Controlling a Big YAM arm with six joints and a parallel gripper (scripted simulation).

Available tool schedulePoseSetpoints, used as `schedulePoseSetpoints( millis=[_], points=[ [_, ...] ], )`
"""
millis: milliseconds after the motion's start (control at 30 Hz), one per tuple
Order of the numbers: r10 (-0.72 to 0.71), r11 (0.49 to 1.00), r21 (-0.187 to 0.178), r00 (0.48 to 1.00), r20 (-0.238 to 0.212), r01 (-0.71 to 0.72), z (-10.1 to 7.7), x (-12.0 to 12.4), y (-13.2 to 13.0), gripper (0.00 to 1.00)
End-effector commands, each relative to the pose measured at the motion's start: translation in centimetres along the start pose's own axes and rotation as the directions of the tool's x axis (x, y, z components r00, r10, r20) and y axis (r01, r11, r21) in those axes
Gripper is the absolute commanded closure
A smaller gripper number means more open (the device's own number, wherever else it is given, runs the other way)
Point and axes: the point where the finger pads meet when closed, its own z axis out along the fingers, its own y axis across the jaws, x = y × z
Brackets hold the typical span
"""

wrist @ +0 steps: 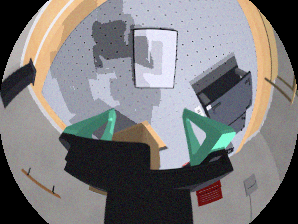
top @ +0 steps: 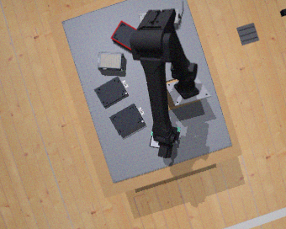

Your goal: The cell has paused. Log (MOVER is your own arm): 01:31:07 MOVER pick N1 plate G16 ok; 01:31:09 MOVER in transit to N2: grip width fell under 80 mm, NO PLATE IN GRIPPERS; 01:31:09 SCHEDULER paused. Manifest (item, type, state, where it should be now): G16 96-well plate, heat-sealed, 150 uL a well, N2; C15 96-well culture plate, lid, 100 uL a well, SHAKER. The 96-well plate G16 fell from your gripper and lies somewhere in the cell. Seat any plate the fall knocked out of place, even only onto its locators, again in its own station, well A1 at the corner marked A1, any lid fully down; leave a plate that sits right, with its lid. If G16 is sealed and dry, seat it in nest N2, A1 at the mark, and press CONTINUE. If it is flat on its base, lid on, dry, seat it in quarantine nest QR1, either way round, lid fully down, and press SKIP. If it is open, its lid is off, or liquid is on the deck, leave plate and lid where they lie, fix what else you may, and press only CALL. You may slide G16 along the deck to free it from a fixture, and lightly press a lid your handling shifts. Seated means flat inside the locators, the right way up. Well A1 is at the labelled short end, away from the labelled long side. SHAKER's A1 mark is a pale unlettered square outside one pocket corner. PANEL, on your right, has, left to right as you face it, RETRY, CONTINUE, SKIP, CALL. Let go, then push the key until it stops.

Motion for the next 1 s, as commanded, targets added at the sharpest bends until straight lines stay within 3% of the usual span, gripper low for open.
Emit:
schedulePoseSetpoints(
  millis=[0, 433, 600, 767, 967],
  points=[
    [0.02, 1.0, -0.002, 0.998, 0.064, -0.02, -0.6, -3.5, -1.0, 0.0],
    [0.019, 1.0, 0.0, 0.998, 0.056, -0.019, 4.9, -7.2, -1.2, 0.0],
    [0.019, 1.0, 0.001, 0.998, 0.054, -0.019, 6.0, -8.0, -1.2, 0.0],
    [0.013, 1.0, 0.01, 0.998, 0.069, -0.013, 4.2, -8.3, -1.8, 0.0],
    [0.001, 1.0, 0.013, 0.999, 0.045, -0.002, 4.7, -7.6, -1.2, 0.0]
  ],
)
